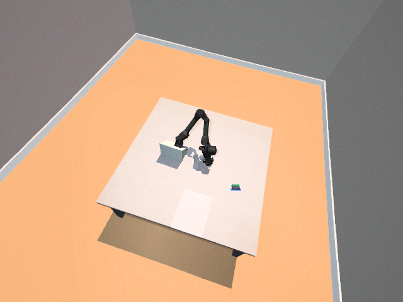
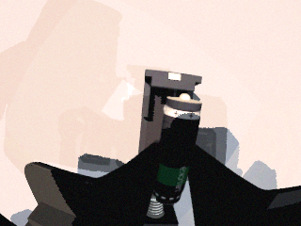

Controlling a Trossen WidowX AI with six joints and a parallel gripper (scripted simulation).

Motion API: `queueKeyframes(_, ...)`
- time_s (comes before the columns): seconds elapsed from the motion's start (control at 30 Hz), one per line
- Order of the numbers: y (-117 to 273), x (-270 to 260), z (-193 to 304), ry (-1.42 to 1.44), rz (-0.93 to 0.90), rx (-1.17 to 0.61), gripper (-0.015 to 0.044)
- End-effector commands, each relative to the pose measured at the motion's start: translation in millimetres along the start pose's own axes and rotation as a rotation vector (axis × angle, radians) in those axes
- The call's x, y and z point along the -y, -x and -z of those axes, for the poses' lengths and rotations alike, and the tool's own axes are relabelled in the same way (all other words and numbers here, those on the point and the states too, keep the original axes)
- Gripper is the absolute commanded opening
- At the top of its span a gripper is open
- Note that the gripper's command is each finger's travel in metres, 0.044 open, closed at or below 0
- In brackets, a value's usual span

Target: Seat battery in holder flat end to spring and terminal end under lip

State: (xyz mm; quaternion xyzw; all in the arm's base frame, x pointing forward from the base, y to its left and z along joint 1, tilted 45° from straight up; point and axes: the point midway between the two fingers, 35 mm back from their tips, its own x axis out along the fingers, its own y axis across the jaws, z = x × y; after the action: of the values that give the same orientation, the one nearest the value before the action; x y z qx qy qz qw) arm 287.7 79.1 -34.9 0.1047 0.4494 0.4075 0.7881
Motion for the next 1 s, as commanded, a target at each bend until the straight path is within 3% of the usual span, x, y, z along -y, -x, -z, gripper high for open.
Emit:
queueKeyframes(0.0, -1.3, 2.2, 5.4, 0.003, 0.019, -0.045, 0.0065)
queueKeyframes(0.97, -2.9, -6.2, 3.4, 0.022, 0.017, -0.252, 0.0065)
